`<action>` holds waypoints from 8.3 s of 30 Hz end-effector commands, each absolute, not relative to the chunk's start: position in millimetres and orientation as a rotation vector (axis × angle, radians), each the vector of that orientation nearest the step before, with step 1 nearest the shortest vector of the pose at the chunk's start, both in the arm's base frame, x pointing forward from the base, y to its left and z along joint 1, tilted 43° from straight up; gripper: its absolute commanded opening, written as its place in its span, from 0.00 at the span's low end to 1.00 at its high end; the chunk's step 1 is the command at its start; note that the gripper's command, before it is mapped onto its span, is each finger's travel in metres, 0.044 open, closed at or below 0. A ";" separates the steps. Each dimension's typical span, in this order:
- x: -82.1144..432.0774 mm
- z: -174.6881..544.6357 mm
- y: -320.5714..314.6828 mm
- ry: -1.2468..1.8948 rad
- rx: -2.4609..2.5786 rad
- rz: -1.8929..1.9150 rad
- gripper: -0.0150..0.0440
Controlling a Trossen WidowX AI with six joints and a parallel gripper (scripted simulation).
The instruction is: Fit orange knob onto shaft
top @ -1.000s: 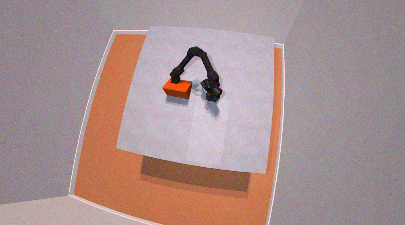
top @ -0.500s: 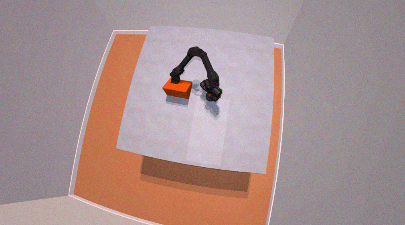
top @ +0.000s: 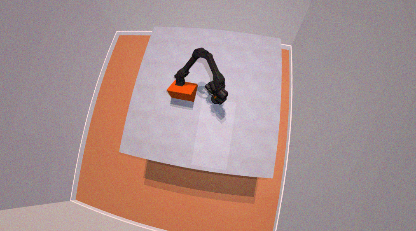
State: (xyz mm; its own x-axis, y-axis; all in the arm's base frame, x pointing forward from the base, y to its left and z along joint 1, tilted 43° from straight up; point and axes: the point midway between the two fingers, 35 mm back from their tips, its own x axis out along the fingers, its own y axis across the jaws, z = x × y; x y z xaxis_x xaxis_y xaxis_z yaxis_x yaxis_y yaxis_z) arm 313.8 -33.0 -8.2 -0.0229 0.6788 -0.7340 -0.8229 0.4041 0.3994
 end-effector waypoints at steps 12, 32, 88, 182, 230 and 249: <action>314.1 -9.0 -33.0 0.912 -0.340 1.316 0.25; 314.0 -7.2 -33.4 0.912 -0.340 1.316 0.25; 314.5 -9.6 -31.7 0.630 -0.663 1.504 0.25; 315.0 -5.9 -34.4 0.212 -1.073 1.687 0.25; 314.6 -9.2 -31.8 -0.039 -1.288 1.754 0.25; 315.1 -5.5 -34.5 -0.039 -1.288 1.754 0.25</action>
